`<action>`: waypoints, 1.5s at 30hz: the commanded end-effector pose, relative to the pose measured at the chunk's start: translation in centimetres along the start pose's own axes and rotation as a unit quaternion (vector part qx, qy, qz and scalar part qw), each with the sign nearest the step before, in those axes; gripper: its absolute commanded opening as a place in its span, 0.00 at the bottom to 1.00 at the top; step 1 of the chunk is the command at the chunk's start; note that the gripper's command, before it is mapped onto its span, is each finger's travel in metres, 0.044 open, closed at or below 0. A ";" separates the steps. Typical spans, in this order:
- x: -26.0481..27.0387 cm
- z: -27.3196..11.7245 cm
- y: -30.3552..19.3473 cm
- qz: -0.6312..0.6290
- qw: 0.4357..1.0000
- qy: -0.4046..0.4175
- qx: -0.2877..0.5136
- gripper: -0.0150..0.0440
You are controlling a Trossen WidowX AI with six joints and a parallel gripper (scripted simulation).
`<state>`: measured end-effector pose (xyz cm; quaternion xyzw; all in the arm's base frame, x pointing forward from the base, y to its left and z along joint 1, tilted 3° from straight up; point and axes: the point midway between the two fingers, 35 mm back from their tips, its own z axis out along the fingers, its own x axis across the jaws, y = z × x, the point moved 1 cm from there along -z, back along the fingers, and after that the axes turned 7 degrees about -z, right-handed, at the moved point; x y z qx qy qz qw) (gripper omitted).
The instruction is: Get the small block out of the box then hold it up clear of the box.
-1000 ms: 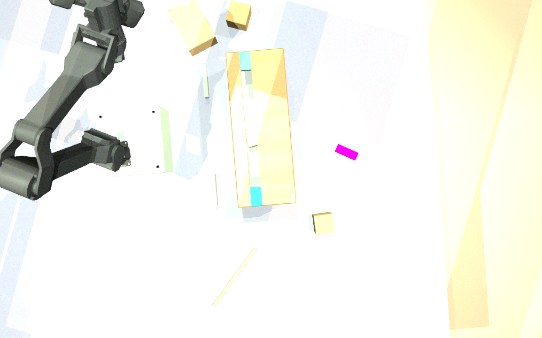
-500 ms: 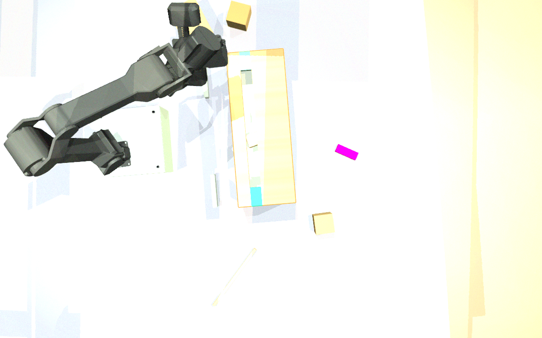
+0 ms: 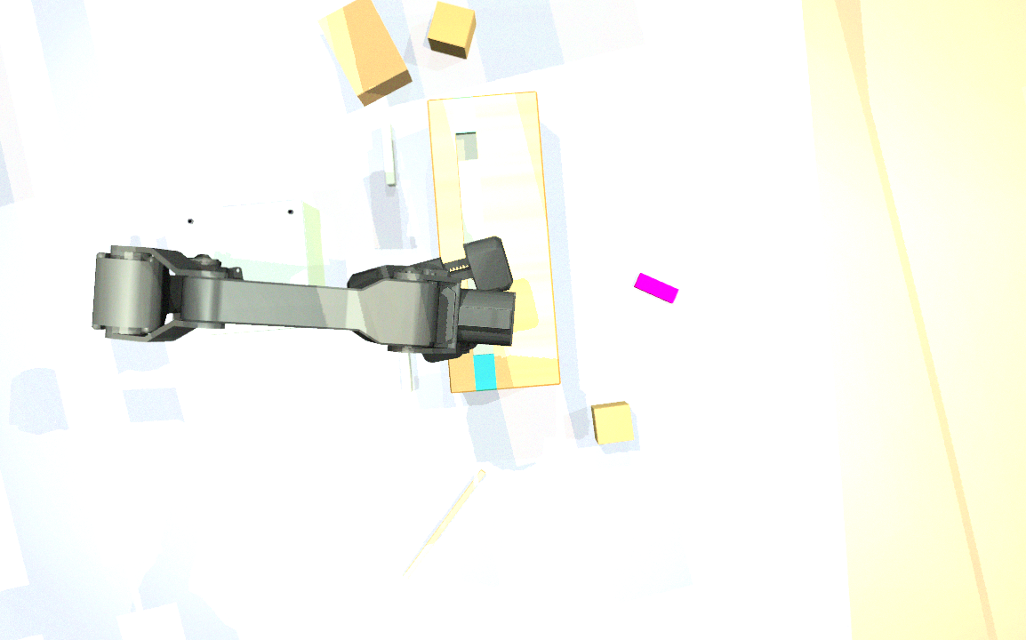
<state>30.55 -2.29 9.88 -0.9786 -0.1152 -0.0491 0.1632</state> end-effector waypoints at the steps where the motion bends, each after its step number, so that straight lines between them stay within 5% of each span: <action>1: -2.1 -1.1 3.0 0.100 0.994 -0.034 -0.001 0.93; 45: -2.2 4.4 5.3 0.100 0.994 -0.034 -0.001 0.93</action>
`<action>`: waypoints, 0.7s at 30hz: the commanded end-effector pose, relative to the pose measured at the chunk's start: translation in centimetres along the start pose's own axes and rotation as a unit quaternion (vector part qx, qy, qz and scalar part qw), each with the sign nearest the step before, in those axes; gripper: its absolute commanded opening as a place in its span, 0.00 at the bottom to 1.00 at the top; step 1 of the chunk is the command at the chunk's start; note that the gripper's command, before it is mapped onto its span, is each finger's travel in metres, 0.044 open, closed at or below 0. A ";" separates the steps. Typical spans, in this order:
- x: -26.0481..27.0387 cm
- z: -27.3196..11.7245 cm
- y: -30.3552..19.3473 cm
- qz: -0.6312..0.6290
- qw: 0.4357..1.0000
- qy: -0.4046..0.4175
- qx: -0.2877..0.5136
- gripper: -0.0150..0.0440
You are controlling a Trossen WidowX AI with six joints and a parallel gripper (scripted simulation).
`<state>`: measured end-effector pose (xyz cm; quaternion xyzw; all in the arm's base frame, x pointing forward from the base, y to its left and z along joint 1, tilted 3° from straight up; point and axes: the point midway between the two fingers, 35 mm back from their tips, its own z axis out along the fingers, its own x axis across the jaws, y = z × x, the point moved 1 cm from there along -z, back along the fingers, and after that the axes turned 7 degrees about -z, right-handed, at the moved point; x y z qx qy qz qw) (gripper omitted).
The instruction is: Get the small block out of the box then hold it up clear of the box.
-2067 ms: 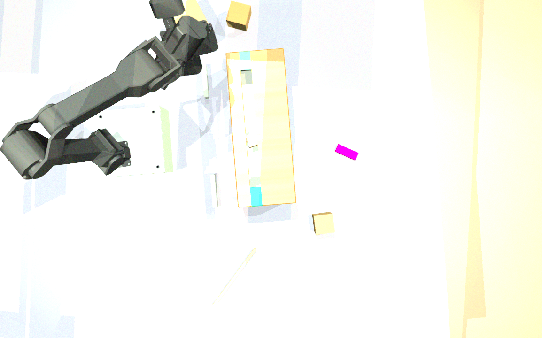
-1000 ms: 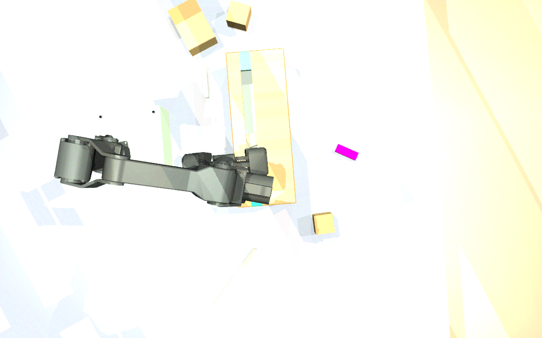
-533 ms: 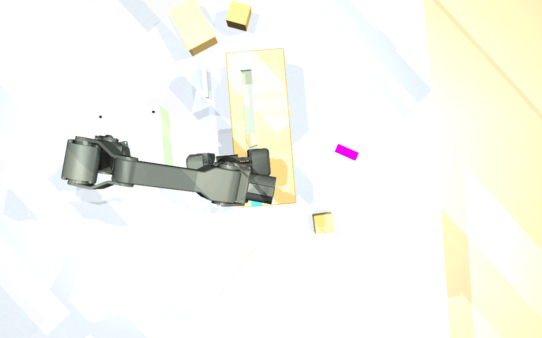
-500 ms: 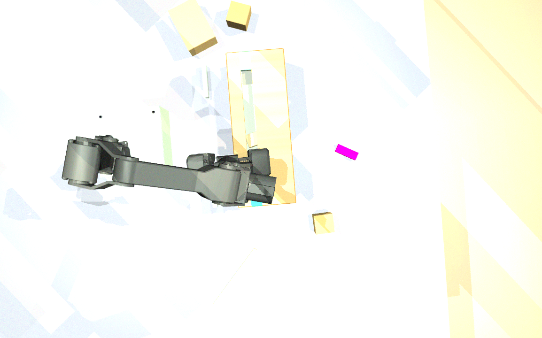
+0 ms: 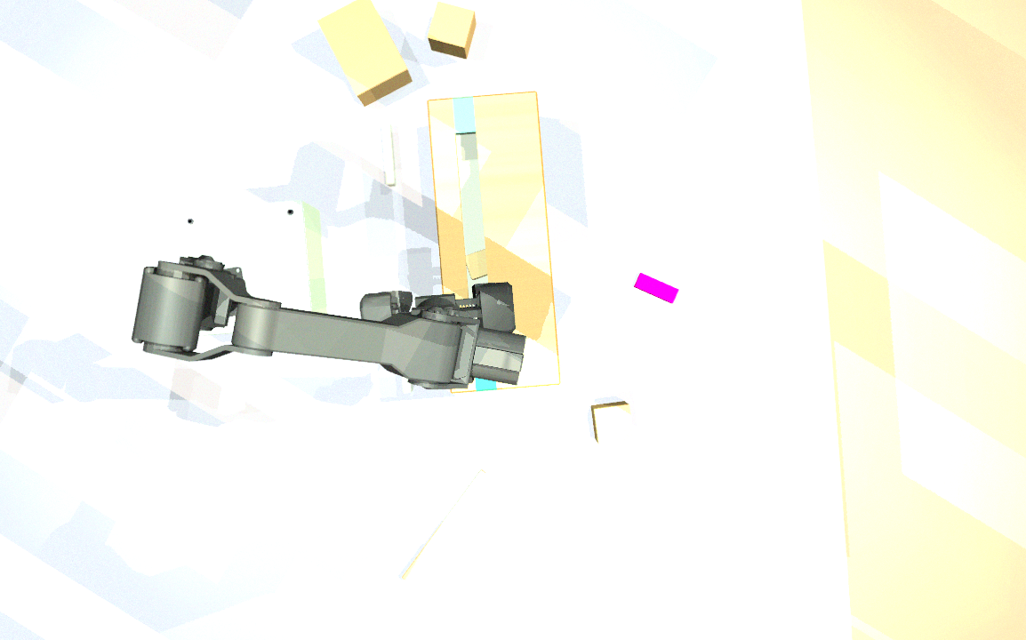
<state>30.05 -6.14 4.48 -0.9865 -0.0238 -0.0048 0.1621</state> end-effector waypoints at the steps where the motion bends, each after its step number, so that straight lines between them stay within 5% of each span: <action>1: -0.1 0.8 0.3 0.003 1.000 -0.005 0.000 0.93; 21: 0.2 2.3 -0.8 0.001 1.000 -0.001 0.001 0.93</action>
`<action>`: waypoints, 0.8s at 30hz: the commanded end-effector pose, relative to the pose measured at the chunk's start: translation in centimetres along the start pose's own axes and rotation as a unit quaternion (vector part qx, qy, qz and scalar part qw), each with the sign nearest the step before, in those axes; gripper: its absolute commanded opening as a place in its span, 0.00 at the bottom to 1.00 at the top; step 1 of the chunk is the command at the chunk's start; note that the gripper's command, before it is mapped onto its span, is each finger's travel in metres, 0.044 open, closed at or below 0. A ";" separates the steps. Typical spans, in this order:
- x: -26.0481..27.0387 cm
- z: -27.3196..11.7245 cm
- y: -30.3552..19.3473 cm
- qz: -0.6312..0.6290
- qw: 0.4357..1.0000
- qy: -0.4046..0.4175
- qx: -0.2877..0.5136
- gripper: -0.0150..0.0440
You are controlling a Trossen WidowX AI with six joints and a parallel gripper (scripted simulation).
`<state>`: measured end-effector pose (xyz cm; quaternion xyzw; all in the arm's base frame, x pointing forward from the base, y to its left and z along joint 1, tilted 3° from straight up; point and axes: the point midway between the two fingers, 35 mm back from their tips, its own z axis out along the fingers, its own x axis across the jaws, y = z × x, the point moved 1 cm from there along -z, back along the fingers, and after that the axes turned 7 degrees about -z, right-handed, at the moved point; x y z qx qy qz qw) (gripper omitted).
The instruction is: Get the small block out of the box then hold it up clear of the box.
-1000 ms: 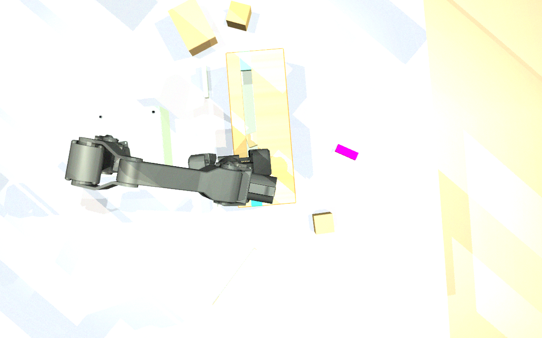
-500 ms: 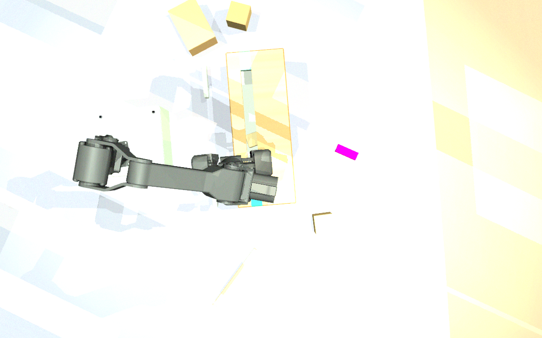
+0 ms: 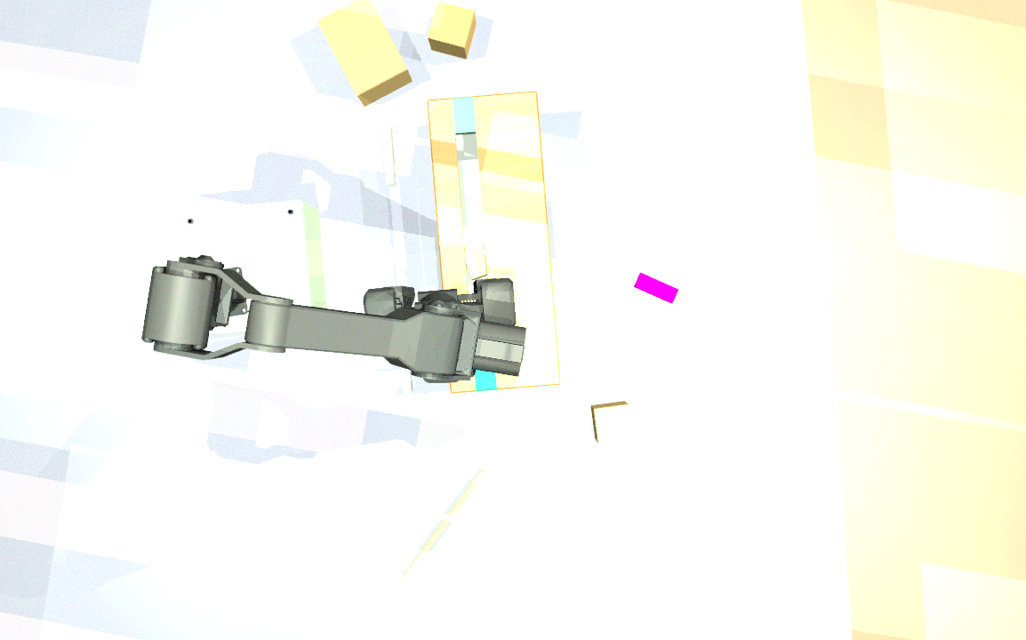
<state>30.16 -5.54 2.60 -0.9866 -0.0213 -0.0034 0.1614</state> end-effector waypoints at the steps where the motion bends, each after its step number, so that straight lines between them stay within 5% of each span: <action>1: 0.1 0.4 -1.2 -0.002 1.000 0.000 0.002 0.93; 24: 0.8 2.6 -7.3 -0.002 1.000 0.000 0.005 0.93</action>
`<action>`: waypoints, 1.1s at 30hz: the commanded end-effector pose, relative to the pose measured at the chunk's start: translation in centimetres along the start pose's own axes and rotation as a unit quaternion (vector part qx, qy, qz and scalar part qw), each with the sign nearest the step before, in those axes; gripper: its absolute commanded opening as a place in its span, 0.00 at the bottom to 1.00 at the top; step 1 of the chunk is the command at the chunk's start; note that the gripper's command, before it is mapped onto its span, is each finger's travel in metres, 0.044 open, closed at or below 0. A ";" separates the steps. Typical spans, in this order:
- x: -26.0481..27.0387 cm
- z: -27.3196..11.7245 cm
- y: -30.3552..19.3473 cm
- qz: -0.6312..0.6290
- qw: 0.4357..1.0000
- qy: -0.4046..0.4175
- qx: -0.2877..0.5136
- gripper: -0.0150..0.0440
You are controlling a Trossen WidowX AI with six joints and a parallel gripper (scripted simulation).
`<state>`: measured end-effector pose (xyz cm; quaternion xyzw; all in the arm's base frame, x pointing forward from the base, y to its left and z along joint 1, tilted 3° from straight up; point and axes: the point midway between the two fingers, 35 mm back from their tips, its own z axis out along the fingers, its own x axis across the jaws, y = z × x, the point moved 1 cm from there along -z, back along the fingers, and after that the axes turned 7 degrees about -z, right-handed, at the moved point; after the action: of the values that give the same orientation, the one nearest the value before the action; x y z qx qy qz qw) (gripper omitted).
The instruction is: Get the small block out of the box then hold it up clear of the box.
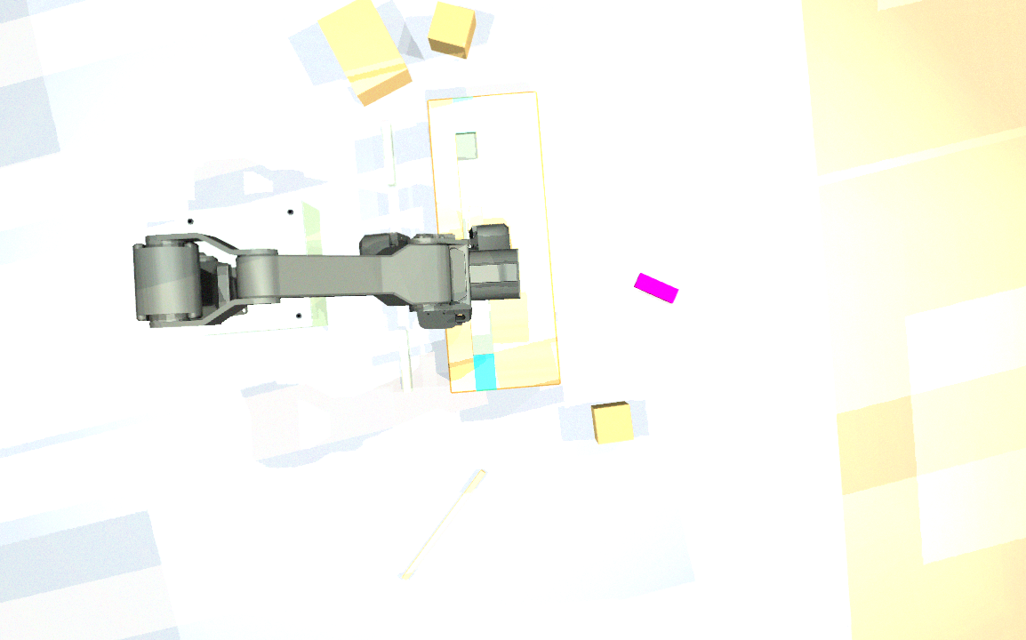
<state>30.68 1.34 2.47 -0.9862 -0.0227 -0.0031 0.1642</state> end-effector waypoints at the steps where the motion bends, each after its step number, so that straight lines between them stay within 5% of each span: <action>1: 0.1 0.3 -1.2 -0.001 1.000 0.001 0.002 0.93; 33: 1.1 3.3 -9.7 -0.001 1.000 0.001 0.006 0.93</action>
<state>31.33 10.76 2.67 -0.9853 -0.0233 -0.0066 0.1693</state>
